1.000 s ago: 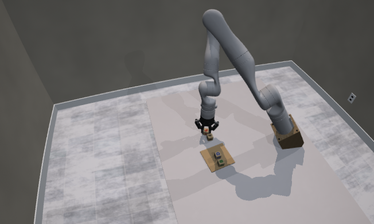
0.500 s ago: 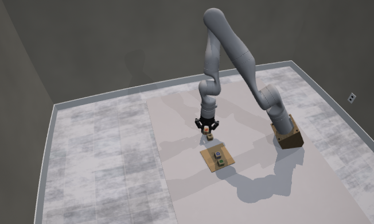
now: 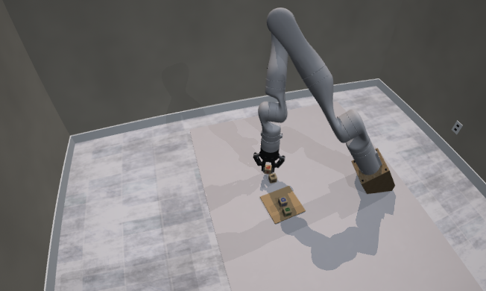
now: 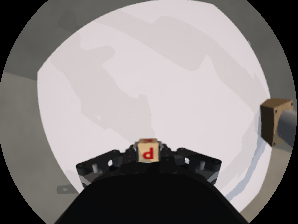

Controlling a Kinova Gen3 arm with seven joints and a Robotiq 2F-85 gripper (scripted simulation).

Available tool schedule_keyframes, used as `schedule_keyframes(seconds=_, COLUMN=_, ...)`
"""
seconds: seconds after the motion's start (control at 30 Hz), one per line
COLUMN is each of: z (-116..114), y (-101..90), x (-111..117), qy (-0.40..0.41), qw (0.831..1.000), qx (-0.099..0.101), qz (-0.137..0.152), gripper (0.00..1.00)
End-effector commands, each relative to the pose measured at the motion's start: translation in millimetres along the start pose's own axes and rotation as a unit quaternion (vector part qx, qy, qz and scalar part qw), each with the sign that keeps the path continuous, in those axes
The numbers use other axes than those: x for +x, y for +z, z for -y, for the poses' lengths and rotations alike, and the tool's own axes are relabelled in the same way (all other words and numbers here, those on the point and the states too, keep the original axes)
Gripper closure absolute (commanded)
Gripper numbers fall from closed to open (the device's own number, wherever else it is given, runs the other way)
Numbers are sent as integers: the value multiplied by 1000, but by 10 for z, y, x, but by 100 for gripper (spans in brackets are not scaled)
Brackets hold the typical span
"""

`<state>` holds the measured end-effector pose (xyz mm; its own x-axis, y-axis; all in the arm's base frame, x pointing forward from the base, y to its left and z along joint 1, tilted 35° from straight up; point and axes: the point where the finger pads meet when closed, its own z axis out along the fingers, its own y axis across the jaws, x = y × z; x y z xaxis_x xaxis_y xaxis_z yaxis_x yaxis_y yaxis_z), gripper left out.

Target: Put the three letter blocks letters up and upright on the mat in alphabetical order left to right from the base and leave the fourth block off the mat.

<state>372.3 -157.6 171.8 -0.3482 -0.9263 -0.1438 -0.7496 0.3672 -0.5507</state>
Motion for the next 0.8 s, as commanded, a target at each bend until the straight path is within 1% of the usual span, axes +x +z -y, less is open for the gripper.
schedule_keyframes(seconds=0.0, z=9, y=-22, x=39, qy=2, qw=1000, qx=2, qz=-5, gripper=74)
schedule_keyframes(seconds=0.77, z=9, y=-220, x=37, qy=2, qw=1000, qx=2, qz=-5, gripper=74)
